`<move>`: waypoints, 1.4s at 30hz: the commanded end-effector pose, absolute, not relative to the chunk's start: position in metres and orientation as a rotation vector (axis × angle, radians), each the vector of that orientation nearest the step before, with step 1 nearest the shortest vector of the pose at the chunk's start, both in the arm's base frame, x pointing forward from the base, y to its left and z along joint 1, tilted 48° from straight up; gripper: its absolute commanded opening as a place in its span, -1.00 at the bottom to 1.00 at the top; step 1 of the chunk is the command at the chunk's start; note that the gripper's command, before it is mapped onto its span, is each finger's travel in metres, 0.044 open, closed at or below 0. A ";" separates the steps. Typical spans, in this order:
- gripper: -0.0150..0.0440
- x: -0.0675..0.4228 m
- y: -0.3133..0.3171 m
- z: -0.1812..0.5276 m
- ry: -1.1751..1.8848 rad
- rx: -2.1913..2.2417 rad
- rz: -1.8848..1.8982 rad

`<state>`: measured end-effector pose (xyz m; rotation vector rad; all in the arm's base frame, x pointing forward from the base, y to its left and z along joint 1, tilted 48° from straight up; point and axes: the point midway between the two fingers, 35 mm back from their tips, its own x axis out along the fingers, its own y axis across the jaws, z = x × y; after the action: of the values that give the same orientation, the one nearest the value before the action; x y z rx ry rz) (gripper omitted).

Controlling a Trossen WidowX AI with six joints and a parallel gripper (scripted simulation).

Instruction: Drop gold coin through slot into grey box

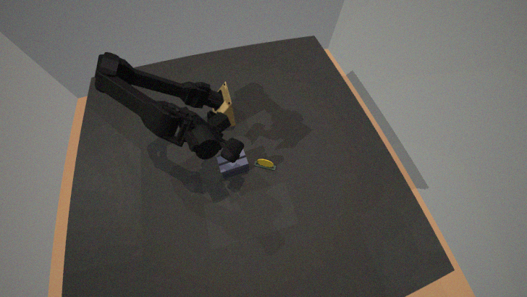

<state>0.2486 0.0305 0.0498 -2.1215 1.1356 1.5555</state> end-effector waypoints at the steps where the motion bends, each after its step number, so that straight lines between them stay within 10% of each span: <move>1: 0.78 0.249 0.031 0.049 1.146 -2.114 1.547; 9: 0.06 0.273 0.067 0.028 1.530 -1.804 1.084; 21: 0.05 0.288 0.127 -0.032 1.746 -1.418 0.191; 42: 0.05 0.290 0.103 -0.057 1.745 -1.414 0.177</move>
<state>0.2930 0.1187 -0.0465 -1.4012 1.7259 0.1815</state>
